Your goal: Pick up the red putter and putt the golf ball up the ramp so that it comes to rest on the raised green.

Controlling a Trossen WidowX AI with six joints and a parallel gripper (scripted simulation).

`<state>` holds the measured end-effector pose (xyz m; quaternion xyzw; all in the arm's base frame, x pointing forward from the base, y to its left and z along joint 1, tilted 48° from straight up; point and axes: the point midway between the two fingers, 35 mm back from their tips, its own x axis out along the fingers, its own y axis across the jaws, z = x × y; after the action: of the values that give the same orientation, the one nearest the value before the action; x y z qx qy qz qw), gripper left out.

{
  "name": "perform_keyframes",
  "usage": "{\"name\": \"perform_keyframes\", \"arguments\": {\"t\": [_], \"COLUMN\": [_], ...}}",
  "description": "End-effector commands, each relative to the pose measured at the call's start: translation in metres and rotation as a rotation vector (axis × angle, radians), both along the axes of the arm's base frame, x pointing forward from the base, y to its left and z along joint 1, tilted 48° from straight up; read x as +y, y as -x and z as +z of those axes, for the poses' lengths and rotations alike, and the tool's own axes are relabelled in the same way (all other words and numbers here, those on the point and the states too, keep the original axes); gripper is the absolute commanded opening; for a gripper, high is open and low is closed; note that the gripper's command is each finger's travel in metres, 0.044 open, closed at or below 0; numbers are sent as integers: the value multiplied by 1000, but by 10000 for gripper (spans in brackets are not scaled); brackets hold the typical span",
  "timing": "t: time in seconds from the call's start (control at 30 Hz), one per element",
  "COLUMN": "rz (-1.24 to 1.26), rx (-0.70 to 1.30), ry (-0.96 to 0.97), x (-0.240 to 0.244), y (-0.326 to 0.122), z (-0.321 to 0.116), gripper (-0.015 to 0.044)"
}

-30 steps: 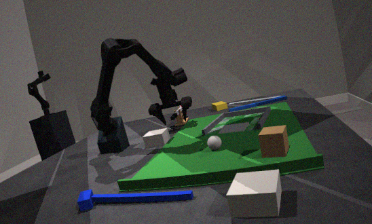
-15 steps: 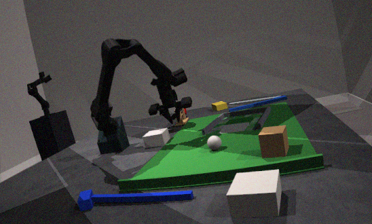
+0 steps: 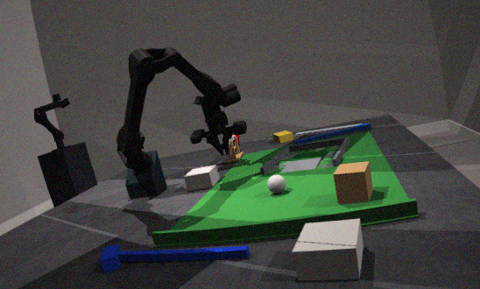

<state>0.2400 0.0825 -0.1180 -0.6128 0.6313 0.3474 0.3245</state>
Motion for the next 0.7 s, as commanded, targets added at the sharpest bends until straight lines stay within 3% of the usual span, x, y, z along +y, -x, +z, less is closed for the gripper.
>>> {"name": "perform_keyframes", "arguments": {"t": [0.0,0.33,0.67], "rz": [5,4,-249], "rx": [-8,-7,-210], "ry": [-25,-25,11], "x": [24,64,26], "y": [-4,-1,-28], "z": [15,55,101], "gripper": [0,0,0]}}
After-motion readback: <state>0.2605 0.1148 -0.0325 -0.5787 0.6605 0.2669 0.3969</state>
